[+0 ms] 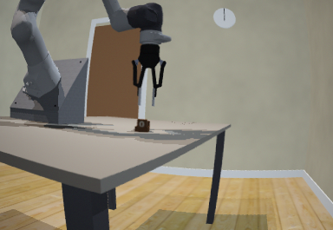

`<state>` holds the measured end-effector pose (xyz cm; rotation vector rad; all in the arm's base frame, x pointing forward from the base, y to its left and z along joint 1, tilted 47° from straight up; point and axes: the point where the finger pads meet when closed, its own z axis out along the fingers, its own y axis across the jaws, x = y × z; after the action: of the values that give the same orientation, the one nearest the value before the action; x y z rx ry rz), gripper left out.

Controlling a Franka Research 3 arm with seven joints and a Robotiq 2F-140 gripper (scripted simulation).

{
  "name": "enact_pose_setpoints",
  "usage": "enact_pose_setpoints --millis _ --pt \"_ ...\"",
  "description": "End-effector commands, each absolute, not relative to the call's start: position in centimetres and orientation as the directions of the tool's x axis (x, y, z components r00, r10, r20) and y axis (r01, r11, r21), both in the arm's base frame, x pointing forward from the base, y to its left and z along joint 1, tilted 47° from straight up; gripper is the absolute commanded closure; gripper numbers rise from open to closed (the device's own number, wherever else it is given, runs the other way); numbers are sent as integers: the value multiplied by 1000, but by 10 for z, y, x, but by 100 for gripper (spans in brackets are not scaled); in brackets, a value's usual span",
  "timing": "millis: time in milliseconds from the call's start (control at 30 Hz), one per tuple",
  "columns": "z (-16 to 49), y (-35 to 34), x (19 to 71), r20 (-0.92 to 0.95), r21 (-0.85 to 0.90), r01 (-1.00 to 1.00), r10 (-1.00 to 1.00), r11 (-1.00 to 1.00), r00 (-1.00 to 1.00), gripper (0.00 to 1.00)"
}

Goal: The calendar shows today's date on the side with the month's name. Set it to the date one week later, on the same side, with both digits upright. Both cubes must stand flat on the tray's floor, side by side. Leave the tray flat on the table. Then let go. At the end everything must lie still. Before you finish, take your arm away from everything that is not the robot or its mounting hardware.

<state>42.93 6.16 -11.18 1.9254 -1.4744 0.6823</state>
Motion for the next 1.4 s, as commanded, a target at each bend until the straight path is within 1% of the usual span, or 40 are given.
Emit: enact_pose_setpoints --millis 0,1367 --pt "-116 57 429 717 153 -970 -655 -187 239 71" --pt "-144 28 431 717 153 -970 -655 -187 239 71"
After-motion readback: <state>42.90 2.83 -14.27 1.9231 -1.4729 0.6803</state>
